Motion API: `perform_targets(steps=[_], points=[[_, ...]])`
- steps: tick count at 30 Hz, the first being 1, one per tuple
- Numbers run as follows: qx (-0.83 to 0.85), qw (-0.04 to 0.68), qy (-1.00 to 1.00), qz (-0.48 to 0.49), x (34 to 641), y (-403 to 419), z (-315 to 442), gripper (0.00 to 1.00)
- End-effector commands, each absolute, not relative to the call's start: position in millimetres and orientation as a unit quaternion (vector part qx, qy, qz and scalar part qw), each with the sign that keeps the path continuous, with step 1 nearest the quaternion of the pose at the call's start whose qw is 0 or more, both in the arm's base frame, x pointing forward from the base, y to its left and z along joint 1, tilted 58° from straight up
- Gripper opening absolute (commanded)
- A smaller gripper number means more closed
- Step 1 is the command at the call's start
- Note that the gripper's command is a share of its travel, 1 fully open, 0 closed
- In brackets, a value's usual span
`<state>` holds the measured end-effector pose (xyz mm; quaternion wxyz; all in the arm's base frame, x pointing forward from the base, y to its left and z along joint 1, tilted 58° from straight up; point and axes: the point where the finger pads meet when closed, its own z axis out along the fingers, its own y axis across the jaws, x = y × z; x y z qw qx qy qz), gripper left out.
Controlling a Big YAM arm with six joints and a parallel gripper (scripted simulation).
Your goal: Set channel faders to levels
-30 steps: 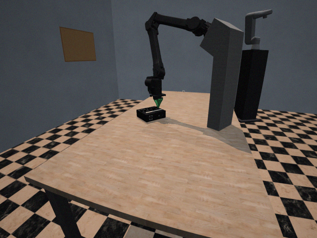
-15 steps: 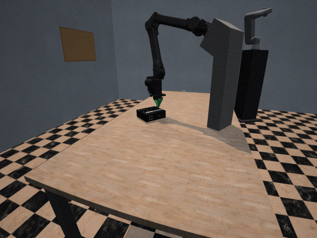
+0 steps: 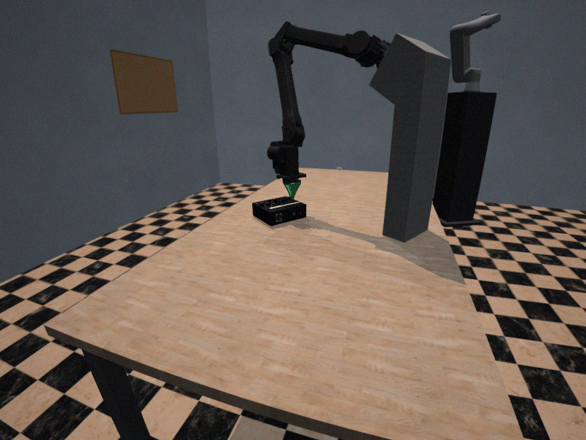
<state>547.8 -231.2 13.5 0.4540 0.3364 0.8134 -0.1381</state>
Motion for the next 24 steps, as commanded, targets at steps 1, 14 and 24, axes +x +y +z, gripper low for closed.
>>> perform_targets(steps=[1, 14, 24], points=[[0.339, 0.472, 0.802, -0.141, 551.9, -242.0, 38.2, 0.0], [0.339, 0.473, 0.801, -0.141, 554.5, -245.1, 45.0, 0.0], [0.339, 0.474, 0.8, -0.141, 555.3, -245.9, 46.9, 0.0]])
